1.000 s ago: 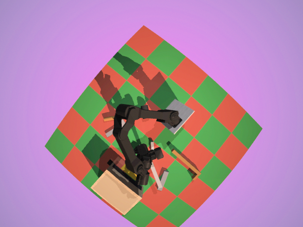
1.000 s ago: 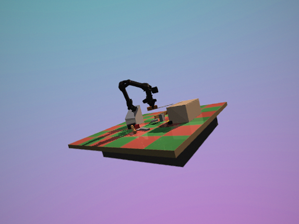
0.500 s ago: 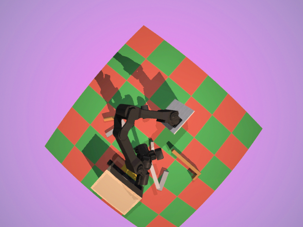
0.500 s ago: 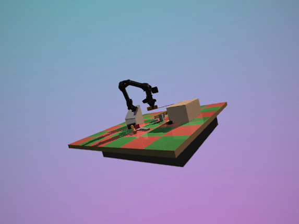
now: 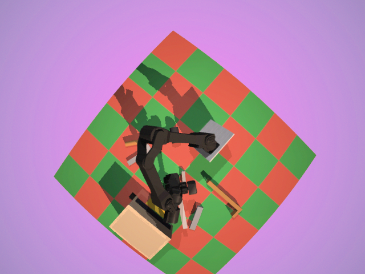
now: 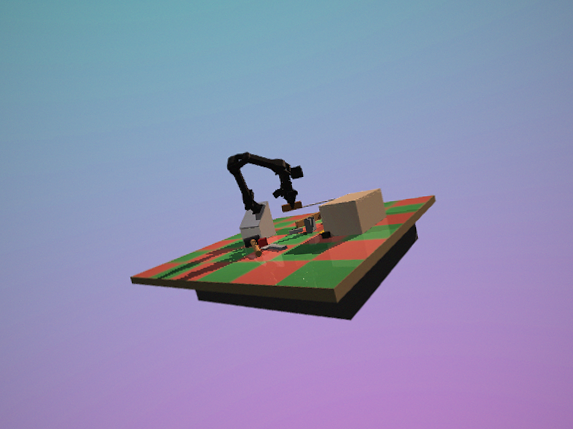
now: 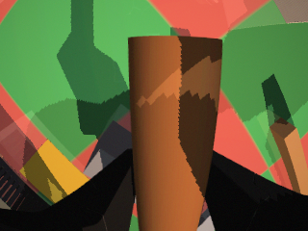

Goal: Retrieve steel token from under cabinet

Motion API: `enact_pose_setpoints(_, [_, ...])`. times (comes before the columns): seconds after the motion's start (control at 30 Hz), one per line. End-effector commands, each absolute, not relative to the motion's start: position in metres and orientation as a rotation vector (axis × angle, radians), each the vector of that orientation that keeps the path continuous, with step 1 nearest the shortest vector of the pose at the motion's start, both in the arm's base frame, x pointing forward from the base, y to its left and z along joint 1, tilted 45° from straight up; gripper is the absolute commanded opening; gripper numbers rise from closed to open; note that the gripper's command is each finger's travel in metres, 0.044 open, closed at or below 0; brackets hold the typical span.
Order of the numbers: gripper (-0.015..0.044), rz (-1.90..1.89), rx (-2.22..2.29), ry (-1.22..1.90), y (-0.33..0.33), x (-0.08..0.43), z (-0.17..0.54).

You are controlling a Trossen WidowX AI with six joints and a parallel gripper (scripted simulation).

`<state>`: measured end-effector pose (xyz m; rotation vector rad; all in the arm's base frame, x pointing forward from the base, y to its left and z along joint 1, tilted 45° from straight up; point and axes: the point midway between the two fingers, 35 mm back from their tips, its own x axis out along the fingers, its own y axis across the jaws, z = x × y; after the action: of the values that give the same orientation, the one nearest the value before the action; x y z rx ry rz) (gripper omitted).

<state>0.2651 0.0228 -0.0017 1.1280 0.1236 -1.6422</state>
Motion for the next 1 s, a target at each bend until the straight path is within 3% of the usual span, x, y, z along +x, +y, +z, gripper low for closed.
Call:
enact_pose_setpoints(0.0, [0.0000,-1.645,1.162,0.094,0.0244,0.2655,-0.0012])
enact_pose_setpoints(0.97, [0.0000,-1.699,1.289,-0.018,0.0233,0.2657,-0.0004])
